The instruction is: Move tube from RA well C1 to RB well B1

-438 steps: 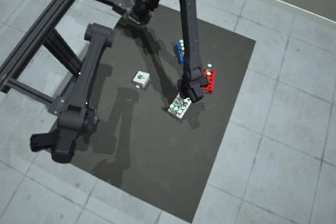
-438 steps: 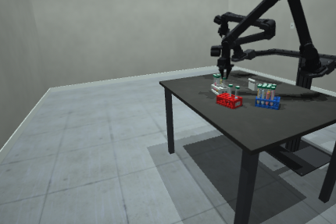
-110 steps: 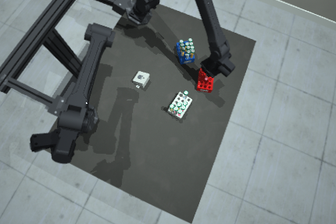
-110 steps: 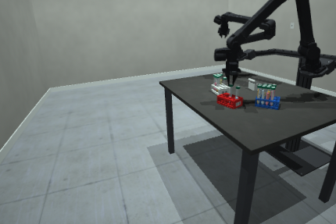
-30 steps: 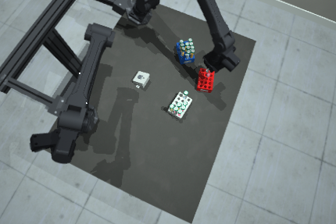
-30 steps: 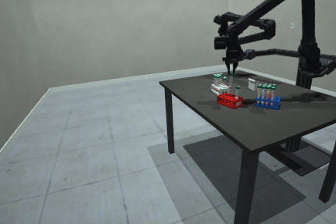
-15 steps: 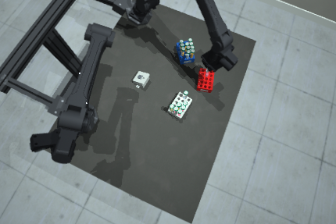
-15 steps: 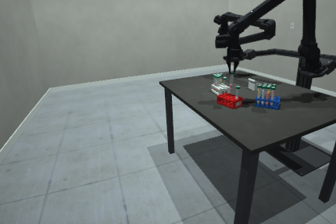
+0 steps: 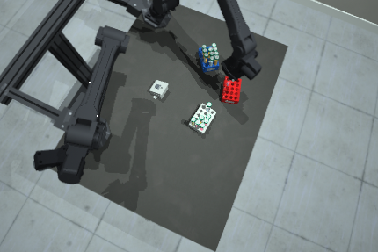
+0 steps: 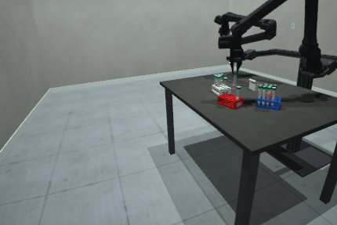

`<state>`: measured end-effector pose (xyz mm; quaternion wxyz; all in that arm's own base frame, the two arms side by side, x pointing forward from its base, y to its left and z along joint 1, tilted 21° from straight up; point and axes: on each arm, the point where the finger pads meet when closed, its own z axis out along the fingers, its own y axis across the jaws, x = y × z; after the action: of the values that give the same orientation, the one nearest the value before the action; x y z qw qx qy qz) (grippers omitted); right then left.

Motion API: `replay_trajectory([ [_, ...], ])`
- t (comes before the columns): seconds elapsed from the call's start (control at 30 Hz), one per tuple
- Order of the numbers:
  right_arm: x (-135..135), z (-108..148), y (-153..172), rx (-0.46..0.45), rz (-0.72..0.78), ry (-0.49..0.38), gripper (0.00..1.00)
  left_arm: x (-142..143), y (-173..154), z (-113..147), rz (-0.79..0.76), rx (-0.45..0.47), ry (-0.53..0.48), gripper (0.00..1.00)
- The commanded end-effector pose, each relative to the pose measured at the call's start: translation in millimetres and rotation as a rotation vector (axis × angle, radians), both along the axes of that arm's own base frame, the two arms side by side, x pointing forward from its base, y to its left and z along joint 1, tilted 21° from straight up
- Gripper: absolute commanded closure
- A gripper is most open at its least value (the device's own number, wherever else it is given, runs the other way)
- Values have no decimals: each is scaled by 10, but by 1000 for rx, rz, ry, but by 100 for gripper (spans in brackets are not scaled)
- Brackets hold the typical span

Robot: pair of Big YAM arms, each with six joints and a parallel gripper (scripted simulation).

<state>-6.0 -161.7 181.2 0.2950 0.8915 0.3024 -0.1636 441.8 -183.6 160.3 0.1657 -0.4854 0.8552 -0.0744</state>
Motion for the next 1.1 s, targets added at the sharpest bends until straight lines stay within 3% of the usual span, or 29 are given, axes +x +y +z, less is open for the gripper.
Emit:
replay_trajectory([
  [0.0,5,161,-23,-33,0,-8,70,-68,-83,112,-1,-18,-34,100],
  [0.93,5,161,-23,-33,0,-8,70,-551,-194,-98,-1,-18,-29,100],
  [1.07,5,161,-23,-33,0,-8,70,-485,-169,-73,-132,37,-27,100],
])
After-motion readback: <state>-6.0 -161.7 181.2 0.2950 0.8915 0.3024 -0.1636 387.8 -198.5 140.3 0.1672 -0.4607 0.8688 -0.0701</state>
